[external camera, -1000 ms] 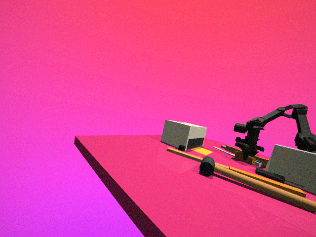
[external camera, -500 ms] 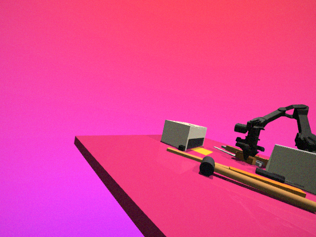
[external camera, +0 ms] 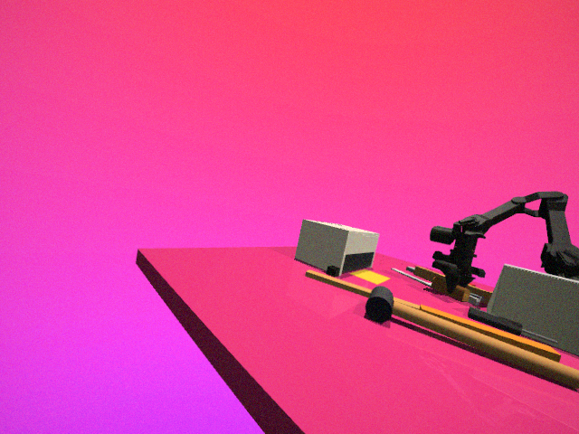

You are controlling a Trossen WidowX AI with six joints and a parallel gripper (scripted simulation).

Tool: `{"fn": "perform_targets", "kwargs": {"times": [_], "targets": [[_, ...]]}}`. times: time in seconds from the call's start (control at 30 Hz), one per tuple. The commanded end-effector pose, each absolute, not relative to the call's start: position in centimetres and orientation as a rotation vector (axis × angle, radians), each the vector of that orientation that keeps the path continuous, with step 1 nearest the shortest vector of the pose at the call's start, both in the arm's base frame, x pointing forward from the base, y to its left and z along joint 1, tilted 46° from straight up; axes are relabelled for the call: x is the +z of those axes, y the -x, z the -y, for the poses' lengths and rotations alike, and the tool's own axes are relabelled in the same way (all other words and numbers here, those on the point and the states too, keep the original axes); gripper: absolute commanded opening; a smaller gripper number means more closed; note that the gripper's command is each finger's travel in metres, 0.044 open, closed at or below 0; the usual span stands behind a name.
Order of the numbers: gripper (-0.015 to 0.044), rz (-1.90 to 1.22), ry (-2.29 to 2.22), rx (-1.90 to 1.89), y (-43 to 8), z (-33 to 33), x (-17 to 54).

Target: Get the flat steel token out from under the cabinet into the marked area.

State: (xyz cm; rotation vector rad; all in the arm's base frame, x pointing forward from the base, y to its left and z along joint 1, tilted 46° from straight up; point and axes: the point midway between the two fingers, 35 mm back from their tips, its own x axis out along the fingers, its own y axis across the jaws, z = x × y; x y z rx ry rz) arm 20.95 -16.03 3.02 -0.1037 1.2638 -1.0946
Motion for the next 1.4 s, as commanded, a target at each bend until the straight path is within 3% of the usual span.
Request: {"fn": "perform_targets", "kwargs": {"times": [0.0, 1.37], "targets": [[0.0, -1.249, 0.1, -1.113, -20.79, 16.4, 3.45], [0.0, -1.337, 0.222, -1.012, -20.6, 16.88, 3.97]]}}
